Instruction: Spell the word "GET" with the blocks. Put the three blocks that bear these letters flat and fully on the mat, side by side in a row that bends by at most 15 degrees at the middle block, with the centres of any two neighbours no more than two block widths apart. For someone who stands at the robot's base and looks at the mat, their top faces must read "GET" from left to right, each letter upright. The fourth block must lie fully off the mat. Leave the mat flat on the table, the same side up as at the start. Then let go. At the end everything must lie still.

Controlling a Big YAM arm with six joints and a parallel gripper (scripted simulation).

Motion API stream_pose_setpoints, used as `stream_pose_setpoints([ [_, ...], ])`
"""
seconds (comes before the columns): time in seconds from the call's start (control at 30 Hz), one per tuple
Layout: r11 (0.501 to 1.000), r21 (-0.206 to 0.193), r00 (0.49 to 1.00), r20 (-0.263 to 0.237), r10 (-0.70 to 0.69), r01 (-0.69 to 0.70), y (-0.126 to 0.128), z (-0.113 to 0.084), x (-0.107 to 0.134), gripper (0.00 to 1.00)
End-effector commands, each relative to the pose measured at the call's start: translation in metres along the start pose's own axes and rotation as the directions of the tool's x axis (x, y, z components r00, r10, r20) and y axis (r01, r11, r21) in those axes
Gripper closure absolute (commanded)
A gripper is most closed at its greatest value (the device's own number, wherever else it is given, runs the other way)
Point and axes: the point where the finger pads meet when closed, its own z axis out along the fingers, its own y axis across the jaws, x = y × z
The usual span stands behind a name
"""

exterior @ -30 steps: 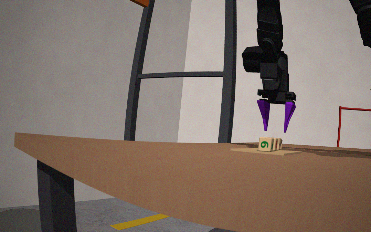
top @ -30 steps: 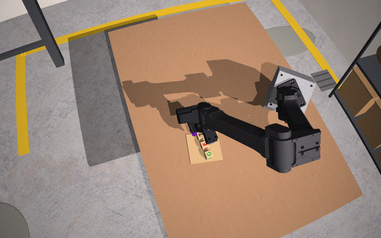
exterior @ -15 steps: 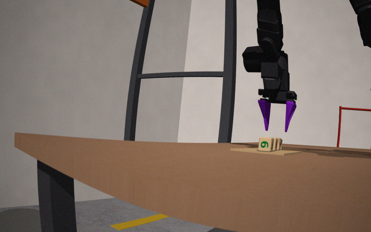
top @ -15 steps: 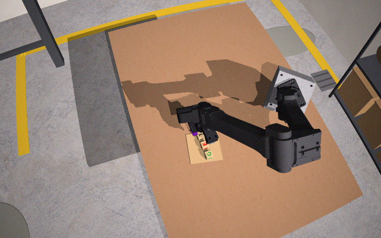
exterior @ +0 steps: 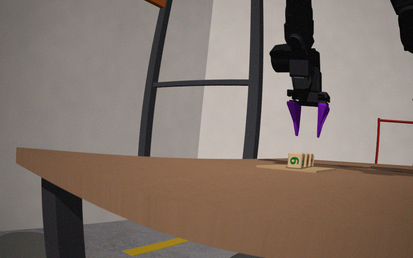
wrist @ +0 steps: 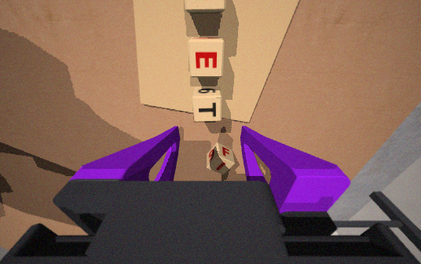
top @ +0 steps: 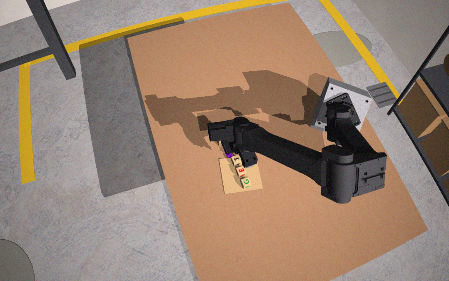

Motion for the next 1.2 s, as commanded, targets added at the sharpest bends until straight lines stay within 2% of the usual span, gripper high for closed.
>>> stream_pose_setpoints([
  [0.0, 0.999, 0.026, 0.999, -0.011, -0.032, 0.032, -0.014, -0.020, 0.002, 0.44],
  [0.23, 0.999, 0.027, 0.999, -0.012, -0.033, 0.033, -0.014, -0.032, 0.002, 0.44],
  [0.27, 1.000, -0.003, 1.000, -0.001, -0.006, 0.006, -0.001, -0.024, 0.005, 0.44],
  [0.4, 0.999, 0.020, 1.000, -0.011, -0.025, 0.025, -0.010, -0.035, 0.003, 0.44],
  [0.5, 0.999, 0.014, 0.999, -0.006, -0.031, 0.031, -0.010, -0.033, 0.000, 0.44],
  [0.53, 0.999, 0.012, 0.999, -0.005, -0.032, 0.032, -0.010, -0.032, 0.000, 0.00],
  [1.17, 0.999, 0.012, 0.999, -0.005, -0.032, 0.032, -0.010, -0.032, 0.000, 0.00],
])
